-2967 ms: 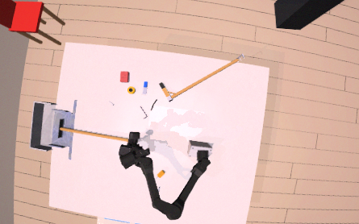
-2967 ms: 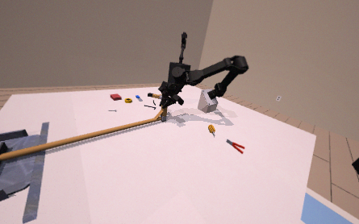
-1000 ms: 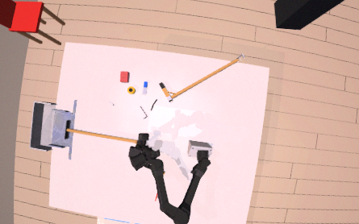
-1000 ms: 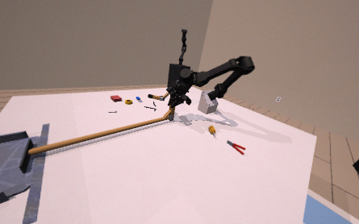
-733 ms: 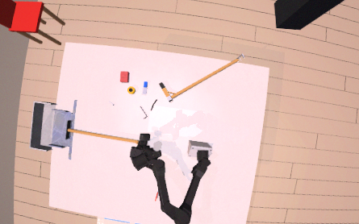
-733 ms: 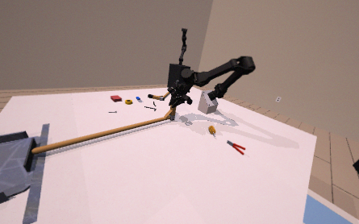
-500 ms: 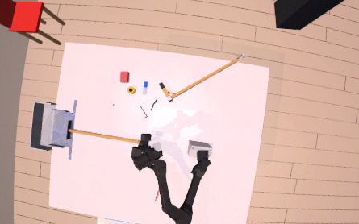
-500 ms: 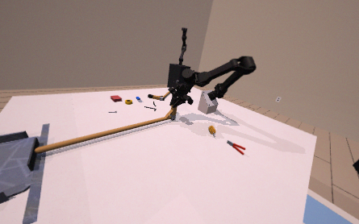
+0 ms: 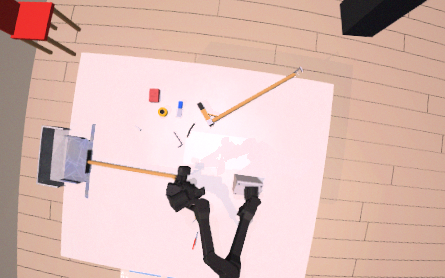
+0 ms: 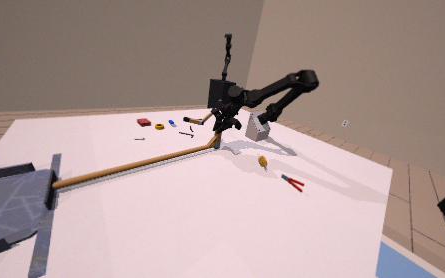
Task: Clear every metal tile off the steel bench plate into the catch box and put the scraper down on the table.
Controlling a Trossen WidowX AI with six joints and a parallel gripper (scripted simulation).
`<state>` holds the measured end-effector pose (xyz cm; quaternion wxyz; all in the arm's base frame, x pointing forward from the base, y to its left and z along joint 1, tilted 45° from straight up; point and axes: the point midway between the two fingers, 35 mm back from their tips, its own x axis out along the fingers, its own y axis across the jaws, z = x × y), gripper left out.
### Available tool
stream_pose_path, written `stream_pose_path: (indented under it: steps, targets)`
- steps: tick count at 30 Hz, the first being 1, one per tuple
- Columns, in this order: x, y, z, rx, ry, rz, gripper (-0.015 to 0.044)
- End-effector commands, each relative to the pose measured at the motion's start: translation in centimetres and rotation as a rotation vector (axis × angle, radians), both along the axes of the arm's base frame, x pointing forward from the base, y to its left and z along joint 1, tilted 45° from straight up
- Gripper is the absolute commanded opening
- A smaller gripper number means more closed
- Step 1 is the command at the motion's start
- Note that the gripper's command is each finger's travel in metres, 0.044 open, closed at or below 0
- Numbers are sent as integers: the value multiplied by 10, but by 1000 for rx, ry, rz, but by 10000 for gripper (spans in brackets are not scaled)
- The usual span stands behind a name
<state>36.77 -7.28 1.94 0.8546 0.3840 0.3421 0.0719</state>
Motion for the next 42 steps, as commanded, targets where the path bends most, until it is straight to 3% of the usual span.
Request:
stream_pose_path:
  steps: [1, 42]
  targets:
    - [-5, 1, 0, -3, -5, 0, 0]
    - [-36, 11, -3, -3, -5, -3, 0]
